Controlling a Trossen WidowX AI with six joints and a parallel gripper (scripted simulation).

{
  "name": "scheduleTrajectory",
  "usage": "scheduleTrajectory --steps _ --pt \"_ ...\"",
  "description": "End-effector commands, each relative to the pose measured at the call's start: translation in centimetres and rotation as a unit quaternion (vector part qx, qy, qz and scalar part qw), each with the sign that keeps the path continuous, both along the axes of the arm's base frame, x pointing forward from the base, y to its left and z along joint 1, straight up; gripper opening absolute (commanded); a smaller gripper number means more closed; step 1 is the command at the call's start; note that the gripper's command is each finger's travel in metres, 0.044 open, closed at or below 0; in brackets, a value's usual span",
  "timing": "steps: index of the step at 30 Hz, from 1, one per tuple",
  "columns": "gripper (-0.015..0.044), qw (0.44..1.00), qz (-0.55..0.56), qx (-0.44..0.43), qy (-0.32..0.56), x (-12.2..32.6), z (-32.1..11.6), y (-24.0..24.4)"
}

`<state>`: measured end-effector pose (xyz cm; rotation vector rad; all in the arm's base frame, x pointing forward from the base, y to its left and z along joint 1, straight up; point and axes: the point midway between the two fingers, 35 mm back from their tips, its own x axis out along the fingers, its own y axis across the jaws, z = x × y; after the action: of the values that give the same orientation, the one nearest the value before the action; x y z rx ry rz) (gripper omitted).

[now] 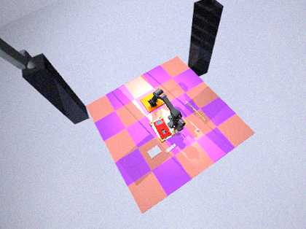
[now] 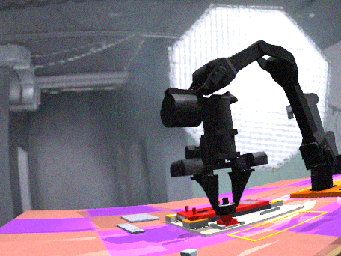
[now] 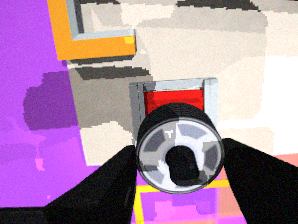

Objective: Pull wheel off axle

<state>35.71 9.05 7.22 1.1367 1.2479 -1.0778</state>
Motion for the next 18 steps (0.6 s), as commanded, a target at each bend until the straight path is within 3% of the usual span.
scheduleTrajectory --steps 1,18 --pt "0.0000 1.000 0.000 0.000 0.000 -0.02 0.18 0.00" --pt "0.0000 1.000 0.000 -0.001 0.001 -0.01 0.73 0.00"
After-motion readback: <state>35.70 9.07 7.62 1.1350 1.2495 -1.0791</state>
